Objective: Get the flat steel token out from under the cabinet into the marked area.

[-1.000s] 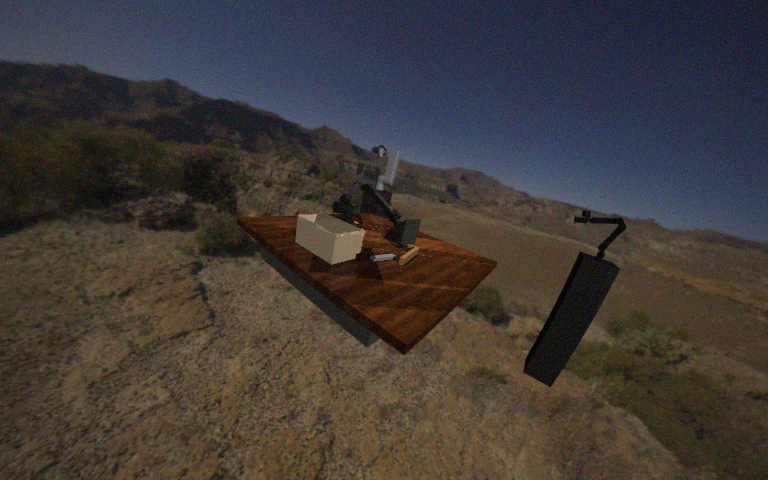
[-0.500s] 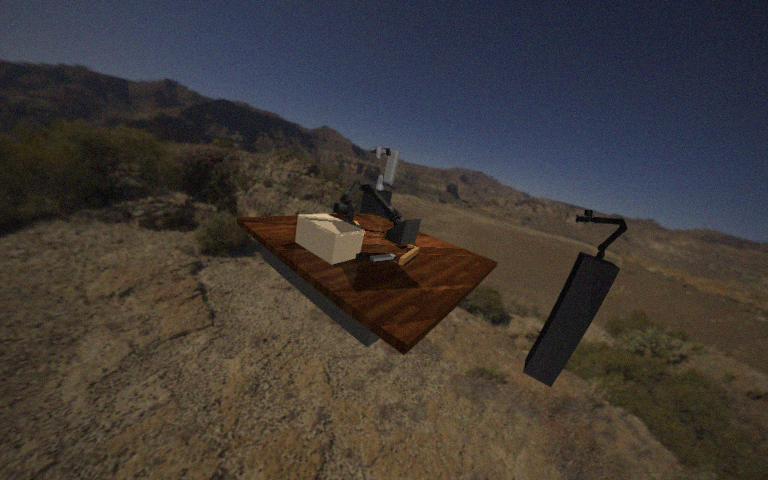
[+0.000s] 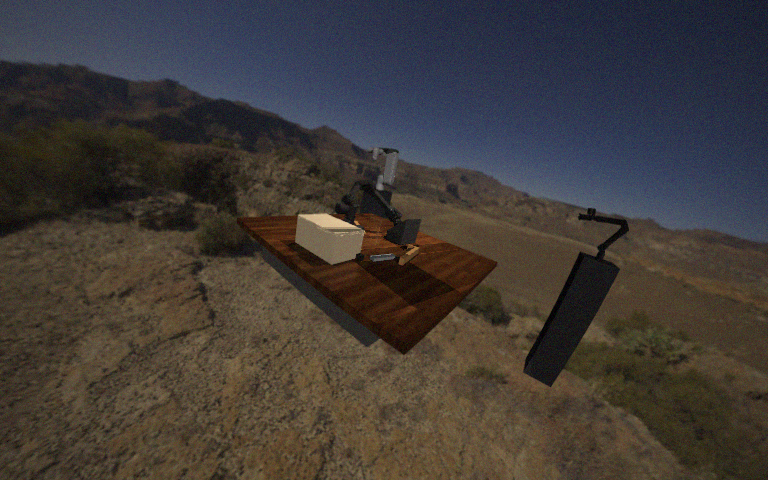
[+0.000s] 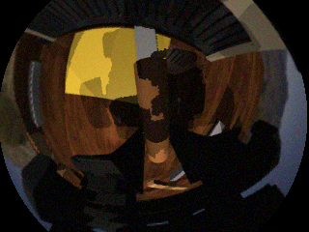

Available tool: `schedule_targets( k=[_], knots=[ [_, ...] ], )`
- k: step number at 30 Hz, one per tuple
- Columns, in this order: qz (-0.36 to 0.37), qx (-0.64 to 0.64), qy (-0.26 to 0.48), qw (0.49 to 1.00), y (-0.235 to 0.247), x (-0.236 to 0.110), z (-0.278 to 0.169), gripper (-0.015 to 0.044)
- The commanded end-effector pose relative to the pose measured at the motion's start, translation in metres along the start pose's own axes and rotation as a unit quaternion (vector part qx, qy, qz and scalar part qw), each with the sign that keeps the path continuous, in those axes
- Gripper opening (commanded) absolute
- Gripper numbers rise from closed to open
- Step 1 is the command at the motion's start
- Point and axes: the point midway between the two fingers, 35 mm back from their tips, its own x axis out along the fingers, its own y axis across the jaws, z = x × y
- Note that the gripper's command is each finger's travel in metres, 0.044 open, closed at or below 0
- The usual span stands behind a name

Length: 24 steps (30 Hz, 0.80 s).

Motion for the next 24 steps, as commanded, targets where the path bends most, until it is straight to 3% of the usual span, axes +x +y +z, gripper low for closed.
schedule_targets(
  k=[1, 24],
  knots=[
    [0.003, -0.004, 0.001, 1.0, 0.004, 0.001, -0.001, 0.0],
    [0.003, -0.004, 0.002, 1.0, 0.002, 0.001, -0.022, 0.0]
  ],
)
